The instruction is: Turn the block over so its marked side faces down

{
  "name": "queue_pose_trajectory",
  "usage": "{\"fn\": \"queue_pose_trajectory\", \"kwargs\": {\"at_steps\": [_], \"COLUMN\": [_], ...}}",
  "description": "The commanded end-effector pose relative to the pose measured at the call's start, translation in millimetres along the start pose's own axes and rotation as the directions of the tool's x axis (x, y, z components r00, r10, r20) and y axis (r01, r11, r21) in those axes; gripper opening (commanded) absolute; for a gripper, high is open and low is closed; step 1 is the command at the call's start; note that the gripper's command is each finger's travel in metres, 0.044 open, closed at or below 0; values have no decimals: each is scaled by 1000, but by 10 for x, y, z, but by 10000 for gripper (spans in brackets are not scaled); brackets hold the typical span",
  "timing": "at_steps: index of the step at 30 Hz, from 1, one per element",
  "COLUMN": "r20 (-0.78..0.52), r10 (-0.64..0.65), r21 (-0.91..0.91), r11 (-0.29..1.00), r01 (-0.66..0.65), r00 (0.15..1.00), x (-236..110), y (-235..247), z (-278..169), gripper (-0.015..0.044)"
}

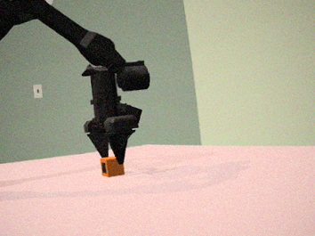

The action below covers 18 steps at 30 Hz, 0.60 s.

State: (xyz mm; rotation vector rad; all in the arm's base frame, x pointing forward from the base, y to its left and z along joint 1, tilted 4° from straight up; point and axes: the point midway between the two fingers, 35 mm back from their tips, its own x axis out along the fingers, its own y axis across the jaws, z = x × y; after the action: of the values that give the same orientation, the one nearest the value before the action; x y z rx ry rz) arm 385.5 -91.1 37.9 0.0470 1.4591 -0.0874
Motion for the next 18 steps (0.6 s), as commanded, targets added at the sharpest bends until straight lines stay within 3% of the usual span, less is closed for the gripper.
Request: {"fn": "queue_pose_trajectory", "kwargs": {"at_steps": [1,9,18], "r20": [-16,-16,-16], "r10": [-1,-1,-1], "r21": [3,3,3], "r11": [1000,1000,1000], "r01": [1,1,1], "r00": [1000,1000,1000], "x": [56,56,56], "y": [0,0,0], "z": [-36,-36,-36], "gripper": [387,177,118]}}
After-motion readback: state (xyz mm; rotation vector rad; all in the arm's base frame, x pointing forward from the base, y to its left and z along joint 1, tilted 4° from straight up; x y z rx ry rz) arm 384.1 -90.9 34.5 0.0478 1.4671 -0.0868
